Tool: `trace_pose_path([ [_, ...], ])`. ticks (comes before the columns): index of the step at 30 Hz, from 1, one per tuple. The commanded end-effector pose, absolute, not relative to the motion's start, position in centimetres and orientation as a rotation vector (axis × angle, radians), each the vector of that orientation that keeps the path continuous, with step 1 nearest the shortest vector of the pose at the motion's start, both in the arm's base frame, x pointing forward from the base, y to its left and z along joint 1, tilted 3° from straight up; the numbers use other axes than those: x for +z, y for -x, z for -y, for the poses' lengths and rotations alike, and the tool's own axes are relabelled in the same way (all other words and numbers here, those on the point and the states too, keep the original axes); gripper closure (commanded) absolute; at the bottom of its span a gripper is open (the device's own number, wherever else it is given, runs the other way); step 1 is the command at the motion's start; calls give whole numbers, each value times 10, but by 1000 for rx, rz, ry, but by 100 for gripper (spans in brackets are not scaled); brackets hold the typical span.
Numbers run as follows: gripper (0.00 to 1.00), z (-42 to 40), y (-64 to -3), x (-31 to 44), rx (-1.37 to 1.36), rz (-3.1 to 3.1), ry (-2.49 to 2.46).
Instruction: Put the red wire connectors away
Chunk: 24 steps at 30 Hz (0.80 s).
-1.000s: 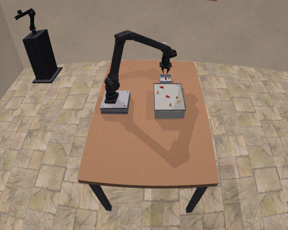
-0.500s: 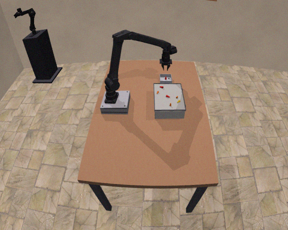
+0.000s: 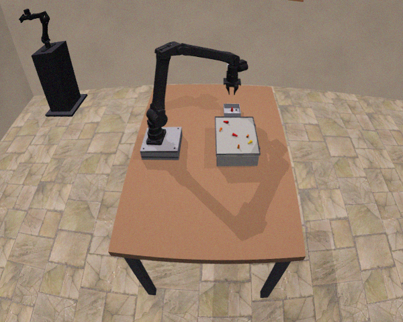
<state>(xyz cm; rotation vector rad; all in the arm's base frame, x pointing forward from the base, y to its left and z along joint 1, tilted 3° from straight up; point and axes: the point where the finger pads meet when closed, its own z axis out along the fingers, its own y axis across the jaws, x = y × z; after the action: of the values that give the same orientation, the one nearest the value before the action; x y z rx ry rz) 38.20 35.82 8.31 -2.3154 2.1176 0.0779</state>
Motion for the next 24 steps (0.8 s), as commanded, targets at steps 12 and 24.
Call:
trace_pose_path([
  [12,71,-368,-404,149,60,-2056,2262],
  [24,71,-370,-403,137,64,-2065,2281],
])
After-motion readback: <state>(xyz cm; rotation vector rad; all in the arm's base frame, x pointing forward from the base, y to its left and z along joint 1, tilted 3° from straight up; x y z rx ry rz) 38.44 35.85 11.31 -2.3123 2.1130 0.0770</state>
